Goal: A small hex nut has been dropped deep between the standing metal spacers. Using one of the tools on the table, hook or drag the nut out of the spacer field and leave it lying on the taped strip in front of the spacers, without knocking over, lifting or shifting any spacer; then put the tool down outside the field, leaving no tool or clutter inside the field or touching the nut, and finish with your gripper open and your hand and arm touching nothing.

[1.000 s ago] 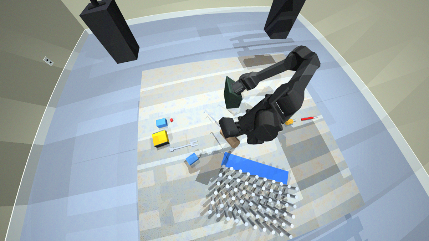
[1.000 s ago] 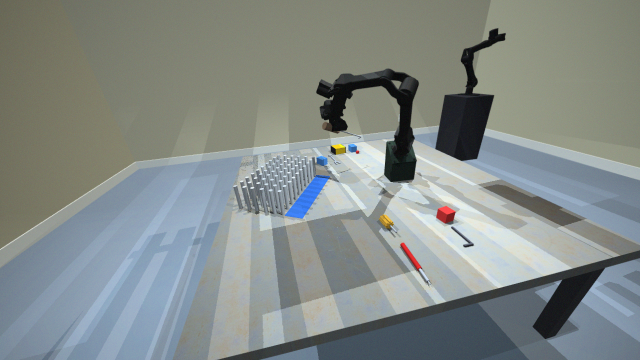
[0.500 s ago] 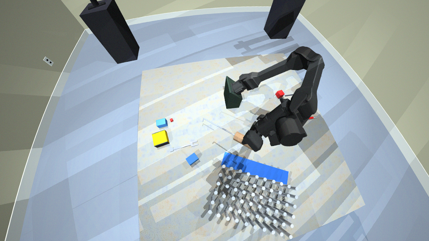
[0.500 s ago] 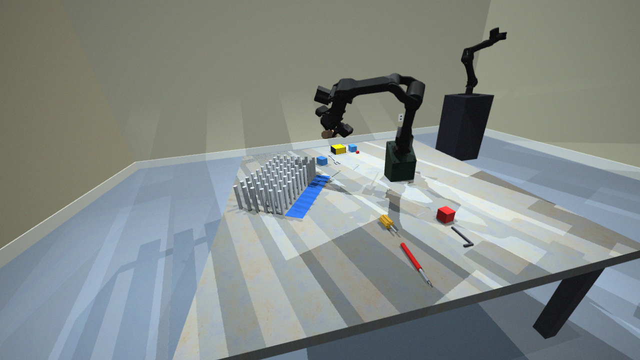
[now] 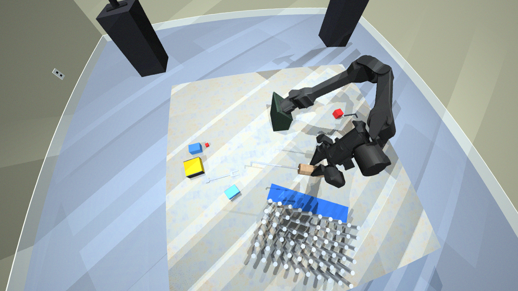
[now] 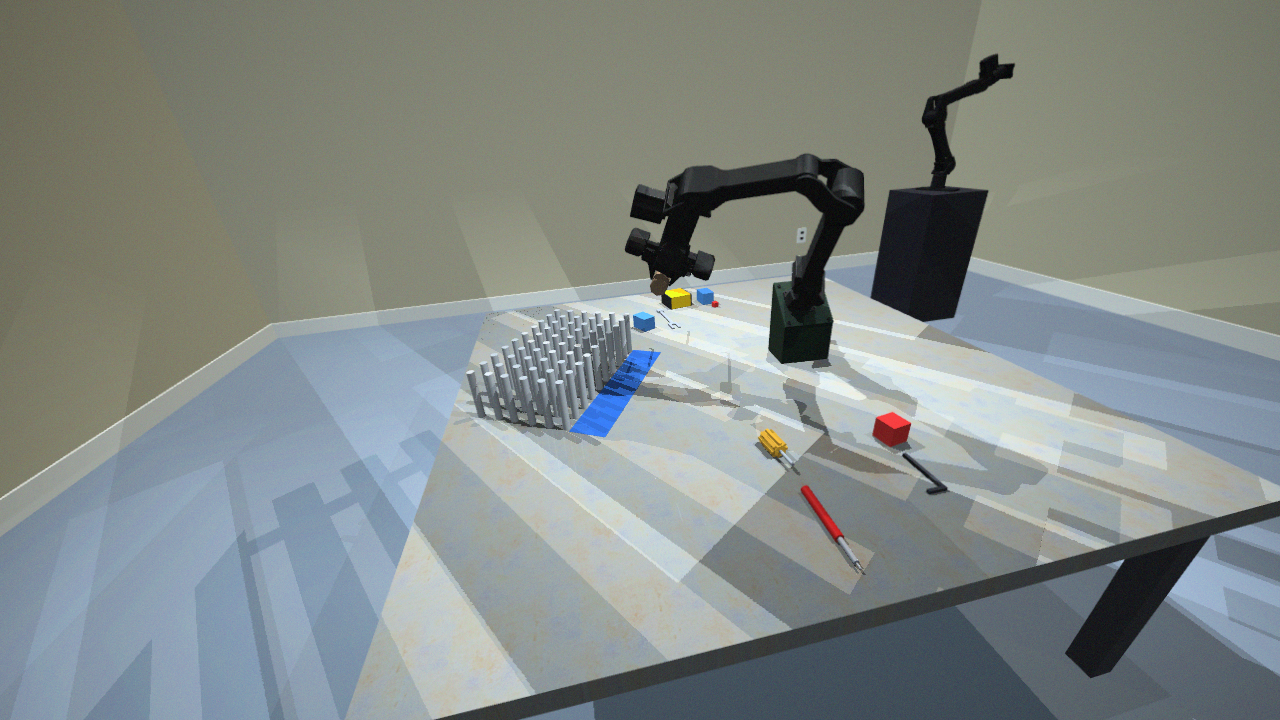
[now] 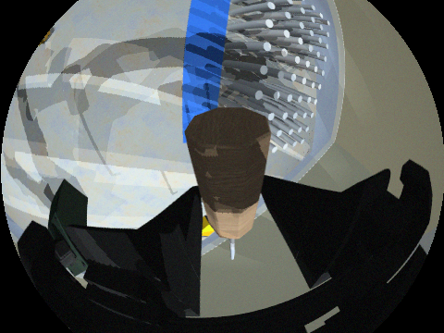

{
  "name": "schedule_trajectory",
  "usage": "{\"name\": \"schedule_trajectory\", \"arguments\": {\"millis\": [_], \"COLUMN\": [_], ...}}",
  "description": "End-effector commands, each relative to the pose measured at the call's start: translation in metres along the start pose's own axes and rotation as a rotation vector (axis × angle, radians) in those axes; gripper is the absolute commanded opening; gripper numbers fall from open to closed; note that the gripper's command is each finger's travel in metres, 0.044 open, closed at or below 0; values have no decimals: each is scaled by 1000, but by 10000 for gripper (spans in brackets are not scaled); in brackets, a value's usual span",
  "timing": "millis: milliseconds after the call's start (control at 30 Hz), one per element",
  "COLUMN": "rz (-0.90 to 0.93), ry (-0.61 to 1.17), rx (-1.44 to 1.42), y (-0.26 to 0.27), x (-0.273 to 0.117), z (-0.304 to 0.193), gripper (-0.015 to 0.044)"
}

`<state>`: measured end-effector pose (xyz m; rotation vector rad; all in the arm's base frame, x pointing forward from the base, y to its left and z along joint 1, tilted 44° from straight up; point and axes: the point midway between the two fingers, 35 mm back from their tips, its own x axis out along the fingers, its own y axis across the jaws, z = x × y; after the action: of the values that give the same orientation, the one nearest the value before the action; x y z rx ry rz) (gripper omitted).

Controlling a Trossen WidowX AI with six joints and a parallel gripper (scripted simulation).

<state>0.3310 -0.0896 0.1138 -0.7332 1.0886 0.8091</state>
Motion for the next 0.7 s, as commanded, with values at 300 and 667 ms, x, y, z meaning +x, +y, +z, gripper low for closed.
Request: {"name": "schedule_trajectory", "arguments": {"millis": [300, 667], "rz": [-21, -44], "ry": [-25, -46], "rx": [-450, -802], "y": [20, 42], "x": [-18, -33], "z": [48, 82], "gripper": [0, 0]}}
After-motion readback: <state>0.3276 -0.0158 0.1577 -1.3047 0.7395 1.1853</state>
